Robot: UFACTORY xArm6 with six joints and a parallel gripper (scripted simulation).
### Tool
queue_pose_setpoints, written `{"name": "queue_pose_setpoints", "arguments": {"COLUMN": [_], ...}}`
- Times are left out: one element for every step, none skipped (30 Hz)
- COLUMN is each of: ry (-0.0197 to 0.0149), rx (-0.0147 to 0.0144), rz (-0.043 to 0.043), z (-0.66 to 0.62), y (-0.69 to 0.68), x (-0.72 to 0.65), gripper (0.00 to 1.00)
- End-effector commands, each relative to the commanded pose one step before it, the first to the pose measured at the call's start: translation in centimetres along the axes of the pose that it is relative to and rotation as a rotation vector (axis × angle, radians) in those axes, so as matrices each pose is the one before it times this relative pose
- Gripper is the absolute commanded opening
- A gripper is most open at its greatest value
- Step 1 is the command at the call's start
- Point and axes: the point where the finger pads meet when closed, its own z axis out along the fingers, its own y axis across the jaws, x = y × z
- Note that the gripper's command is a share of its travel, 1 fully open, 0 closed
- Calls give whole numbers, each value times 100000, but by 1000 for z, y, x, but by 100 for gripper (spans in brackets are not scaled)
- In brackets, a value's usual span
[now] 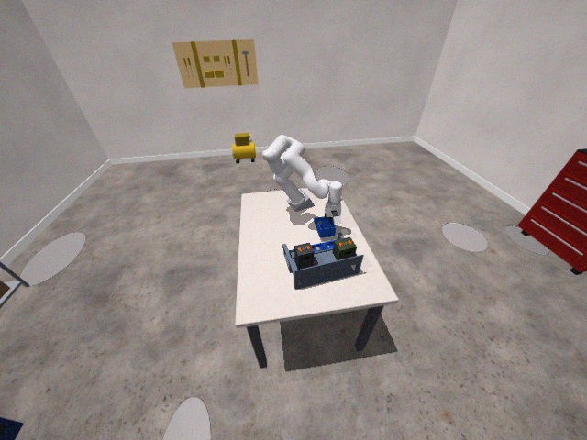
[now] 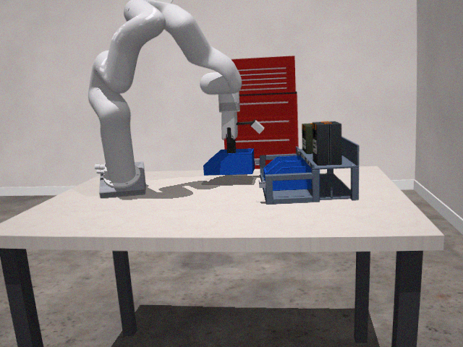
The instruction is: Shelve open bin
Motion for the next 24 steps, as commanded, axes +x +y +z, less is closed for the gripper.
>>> {"name": "queue_pose_setpoints", "arguments": {"ry": [319,0,0,0,0,0,0,0,0,3,-1,-1,-1,-1,0,0,0,0,0,0,0,0,0,0], "rx": [290,0,0,0,0,0,0,0,0,3,-1,-1,-1,-1,0,0,0,0,0,0,0,0,0,0], "rz": [91,0,0,0,0,0,0,0,0,-2066,-2067,-2067,-2067,-2067,0,0,0,0,0,0,0,0,0,0], "z": [-109,0,0,0,0,0,0,0,0,4,7,7,7,7,0,0,0,0,0,0,0,0,0,0], "y": [-75,0,0,0,0,0,0,0,0,299,300,300,299,299,0,0,0,0,0,0,0,0,0,0], "x": [128,0,0,0,0,0,0,0,0,1,-7,-13,-19,-25,0,0,0,0,0,0,0,0,0,0], "gripper": [0,0,0,0,0,0,0,0,0,0,0,0,0,0,0,0,0,0,0,0,0,0,0,0]}}
